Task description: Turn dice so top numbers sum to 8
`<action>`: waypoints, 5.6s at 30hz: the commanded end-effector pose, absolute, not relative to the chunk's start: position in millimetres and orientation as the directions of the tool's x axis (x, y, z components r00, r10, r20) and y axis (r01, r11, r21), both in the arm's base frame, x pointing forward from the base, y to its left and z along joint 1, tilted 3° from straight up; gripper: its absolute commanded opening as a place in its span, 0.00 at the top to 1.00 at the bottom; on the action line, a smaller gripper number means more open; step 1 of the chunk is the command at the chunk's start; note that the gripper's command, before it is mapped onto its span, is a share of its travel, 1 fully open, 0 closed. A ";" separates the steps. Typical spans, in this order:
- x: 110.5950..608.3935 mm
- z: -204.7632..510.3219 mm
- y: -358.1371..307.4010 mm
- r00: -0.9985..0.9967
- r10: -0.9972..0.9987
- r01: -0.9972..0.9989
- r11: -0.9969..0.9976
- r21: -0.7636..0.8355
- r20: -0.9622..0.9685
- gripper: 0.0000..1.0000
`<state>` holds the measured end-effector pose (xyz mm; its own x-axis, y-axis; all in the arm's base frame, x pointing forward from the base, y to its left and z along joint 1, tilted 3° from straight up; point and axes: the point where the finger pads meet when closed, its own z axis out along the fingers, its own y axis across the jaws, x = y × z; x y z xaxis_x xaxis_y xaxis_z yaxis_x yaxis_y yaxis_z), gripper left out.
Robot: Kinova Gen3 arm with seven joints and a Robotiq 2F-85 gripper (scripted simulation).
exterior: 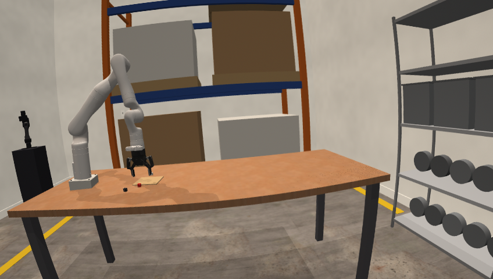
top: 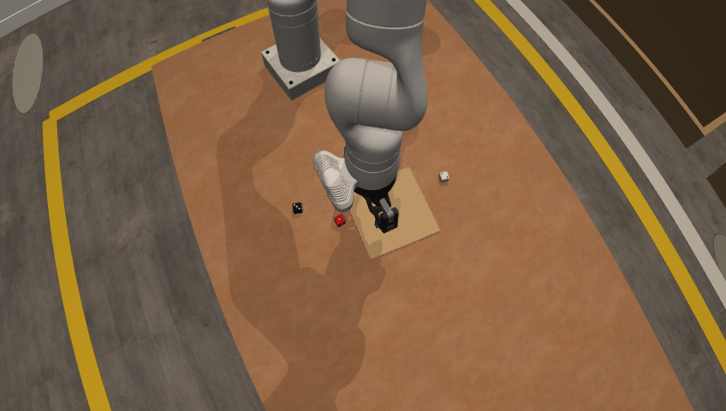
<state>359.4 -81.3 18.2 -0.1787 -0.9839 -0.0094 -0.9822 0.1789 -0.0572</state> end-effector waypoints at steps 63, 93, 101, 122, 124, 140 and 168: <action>405.8 21.2 127.8 -0.175 -0.985 -0.983 0.175 -0.059 -0.009 0.00; 405.7 22.0 127.8 -0.175 -0.985 -0.983 0.175 -0.059 -0.009 0.00; 404.8 36.6 127.8 -0.175 -0.985 -0.983 0.175 -0.059 -0.009 0.00; 399.2 131.2 127.9 -0.175 -0.985 -0.983 0.175 -0.059 -0.009 0.00; 399.1 133.4 127.9 -0.175 -0.985 -0.983 0.175 -0.059 -0.009 0.00; 399.4 133.8 124.2 -0.193 -0.981 -0.979 0.193 -0.057 -0.010 0.00; 400.7 129.8 78.1 -0.420 -0.907 -0.906 0.420 -0.045 -0.019 0.00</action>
